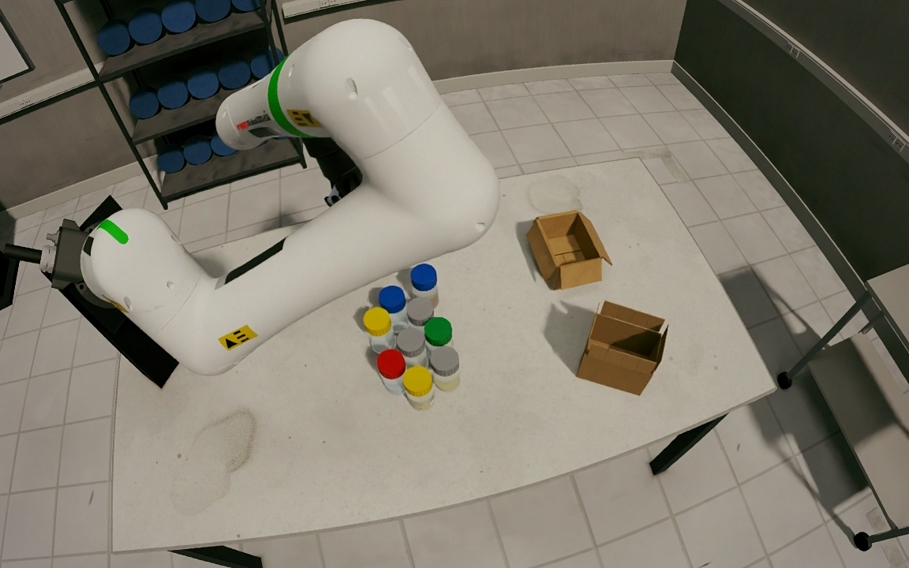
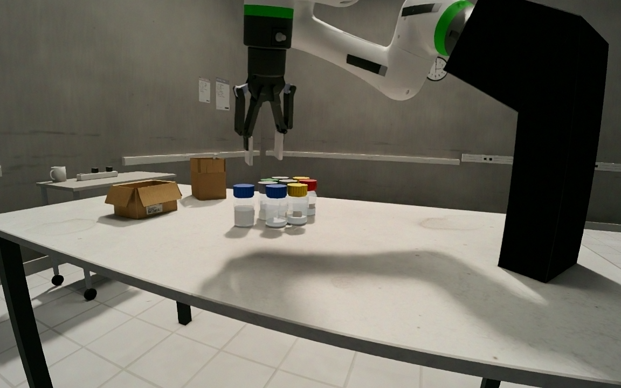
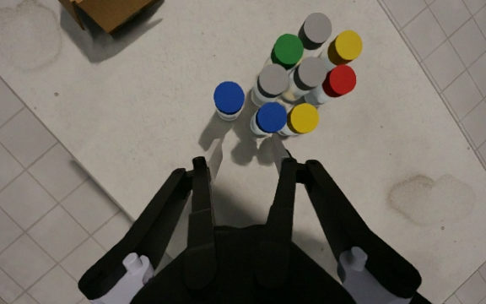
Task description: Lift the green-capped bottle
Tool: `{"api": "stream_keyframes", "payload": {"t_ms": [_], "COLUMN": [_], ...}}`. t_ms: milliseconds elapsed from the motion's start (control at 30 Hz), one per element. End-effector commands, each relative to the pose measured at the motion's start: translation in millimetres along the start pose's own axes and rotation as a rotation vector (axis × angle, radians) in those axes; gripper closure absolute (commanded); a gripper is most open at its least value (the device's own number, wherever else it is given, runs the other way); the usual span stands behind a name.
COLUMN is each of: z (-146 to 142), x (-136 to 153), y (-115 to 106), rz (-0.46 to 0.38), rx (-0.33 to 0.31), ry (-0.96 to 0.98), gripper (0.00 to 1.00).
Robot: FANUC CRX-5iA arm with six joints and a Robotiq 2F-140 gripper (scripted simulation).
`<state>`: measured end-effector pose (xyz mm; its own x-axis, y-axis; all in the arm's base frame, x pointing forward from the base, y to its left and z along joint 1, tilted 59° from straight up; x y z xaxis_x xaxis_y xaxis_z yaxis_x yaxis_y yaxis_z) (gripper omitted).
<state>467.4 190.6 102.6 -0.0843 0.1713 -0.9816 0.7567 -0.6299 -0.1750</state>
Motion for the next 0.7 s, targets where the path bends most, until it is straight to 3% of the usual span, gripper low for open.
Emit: {"api": "stream_keyframes", "payload": {"t_ms": [0, 367, 667], "z": [-0.7, -6.0, -6.4], "x": [-0.6, -28.2, -33.3], "y": [-0.6, 0.1, 0.2], "rz": [-0.002, -0.048, -0.056], "rx": [0.001, 0.017, 0.015], "ry": [-0.005, -0.179, -0.210], "gripper": [0.49, 0.49, 0.49]}}
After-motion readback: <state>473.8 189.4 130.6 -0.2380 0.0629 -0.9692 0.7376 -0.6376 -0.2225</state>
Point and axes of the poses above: the point where the finger pads meet when closed, its own y axis out along the fingers, its own z axis across the jaws, x = y × z, the point moved 7 cm from there along -y, back along the fingers, and after that the axes turned 13 degrees about y, right-handed, at the moved point
